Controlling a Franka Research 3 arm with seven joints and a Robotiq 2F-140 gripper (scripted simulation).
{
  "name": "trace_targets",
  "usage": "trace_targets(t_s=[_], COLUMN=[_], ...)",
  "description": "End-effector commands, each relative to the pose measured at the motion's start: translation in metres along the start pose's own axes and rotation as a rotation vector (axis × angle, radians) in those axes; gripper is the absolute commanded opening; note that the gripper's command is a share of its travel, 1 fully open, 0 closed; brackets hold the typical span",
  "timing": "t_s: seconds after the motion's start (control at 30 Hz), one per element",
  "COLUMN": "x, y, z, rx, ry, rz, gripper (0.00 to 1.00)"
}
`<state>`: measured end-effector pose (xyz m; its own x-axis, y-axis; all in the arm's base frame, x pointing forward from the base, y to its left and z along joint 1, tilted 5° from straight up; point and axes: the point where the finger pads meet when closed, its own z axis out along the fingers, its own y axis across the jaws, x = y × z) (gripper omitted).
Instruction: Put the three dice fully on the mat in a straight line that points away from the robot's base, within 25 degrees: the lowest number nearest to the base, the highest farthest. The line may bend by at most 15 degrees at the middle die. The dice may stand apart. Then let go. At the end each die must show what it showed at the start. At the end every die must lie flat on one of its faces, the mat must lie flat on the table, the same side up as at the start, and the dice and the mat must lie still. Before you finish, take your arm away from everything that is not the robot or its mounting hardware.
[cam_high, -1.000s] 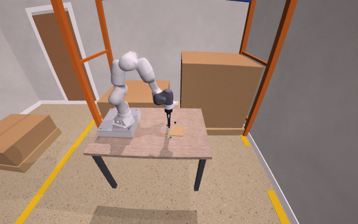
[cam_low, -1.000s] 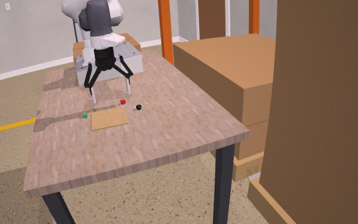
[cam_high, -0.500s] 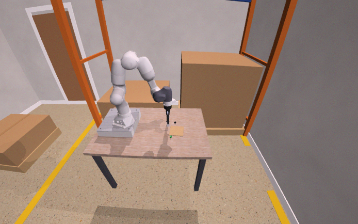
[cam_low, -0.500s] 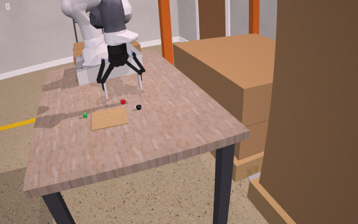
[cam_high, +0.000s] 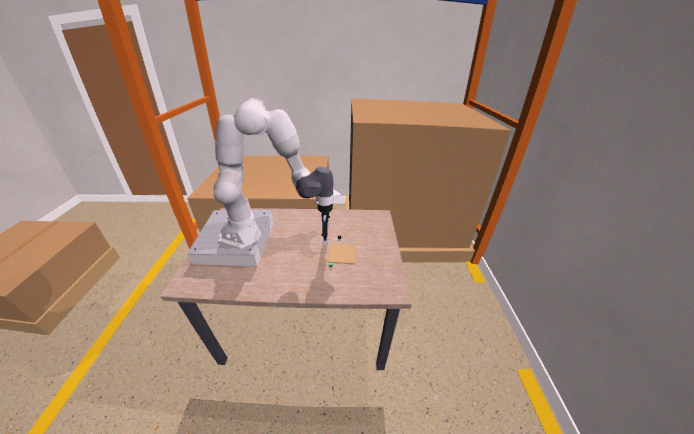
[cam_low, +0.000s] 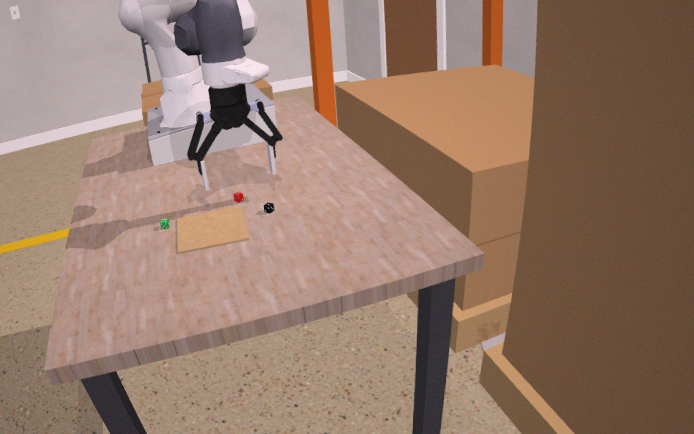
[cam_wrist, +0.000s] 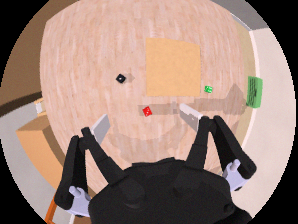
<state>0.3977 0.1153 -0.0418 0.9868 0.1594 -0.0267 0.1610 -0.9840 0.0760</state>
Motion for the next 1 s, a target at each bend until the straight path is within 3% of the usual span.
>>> trace_targets(t_s=[0.0,0.73,0.97], x=[0.001,0.001,0.014], y=[0.0,0.0,-0.008], z=[-0.001,-0.001,-0.001], rx=[0.0,0.0,0.0], ry=[0.003,0.003,0.003], rz=[0.02,0.02,0.02], gripper=[1.0,1.0,1.0])
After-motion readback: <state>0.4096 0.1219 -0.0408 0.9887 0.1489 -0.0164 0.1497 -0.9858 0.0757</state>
